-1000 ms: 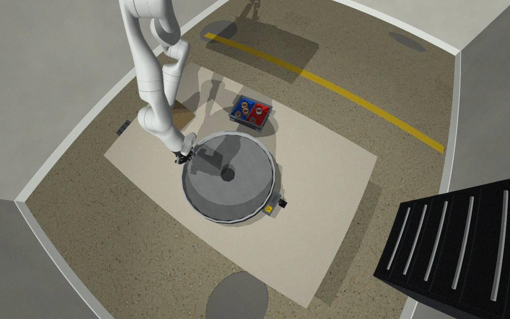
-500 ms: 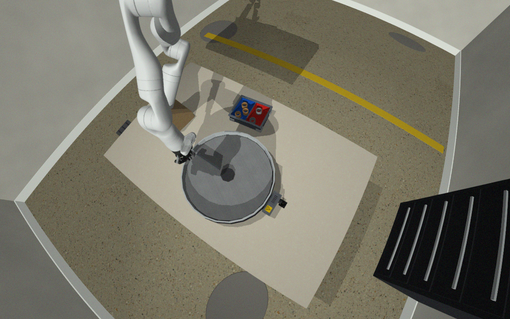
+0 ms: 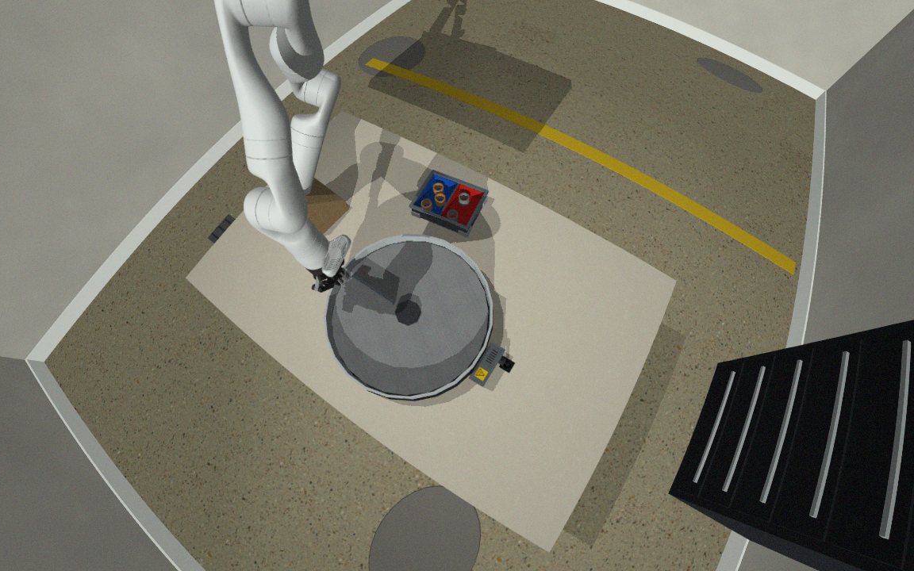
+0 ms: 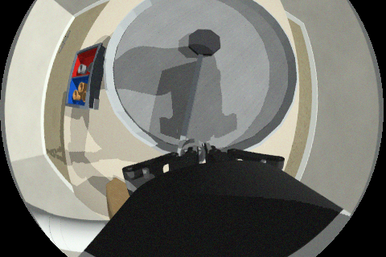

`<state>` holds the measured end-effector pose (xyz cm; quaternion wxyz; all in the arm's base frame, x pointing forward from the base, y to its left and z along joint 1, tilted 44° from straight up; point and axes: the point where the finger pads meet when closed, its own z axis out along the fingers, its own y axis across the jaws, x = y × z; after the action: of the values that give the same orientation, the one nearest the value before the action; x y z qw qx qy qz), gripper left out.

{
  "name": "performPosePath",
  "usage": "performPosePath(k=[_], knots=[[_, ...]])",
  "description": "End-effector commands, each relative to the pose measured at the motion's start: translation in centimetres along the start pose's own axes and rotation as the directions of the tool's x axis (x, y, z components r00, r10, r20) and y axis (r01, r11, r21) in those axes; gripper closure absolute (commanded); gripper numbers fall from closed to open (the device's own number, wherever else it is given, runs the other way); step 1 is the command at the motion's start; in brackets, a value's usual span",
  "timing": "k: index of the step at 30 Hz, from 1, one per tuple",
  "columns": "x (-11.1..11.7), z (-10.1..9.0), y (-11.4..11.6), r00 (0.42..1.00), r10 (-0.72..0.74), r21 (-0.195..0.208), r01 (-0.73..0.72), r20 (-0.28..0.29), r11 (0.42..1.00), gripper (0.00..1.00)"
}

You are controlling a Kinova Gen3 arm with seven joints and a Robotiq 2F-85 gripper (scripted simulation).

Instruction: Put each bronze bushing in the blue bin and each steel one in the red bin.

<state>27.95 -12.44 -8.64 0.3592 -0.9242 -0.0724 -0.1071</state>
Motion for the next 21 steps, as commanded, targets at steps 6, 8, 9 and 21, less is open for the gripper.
performPosePath(k=[6, 8, 9, 21], knots=[[0.1, -2.3, 0.2, 1.0, 0.0, -0.008, 0.0, -0.003, 1.0, 1.0], [0.1, -3.3, 0.2, 1.0, 0.0, -0.009, 0.0, -0.003, 1.0, 1.0], [0.1, -3.8, 0.2, 1.0, -0.001, -0.009, 0.0, -0.003, 1.0, 1.0], [0.1, -4.8, 0.2, 1.0, -0.001, -0.009, 0.001, -0.003, 1.0, 1.0]])
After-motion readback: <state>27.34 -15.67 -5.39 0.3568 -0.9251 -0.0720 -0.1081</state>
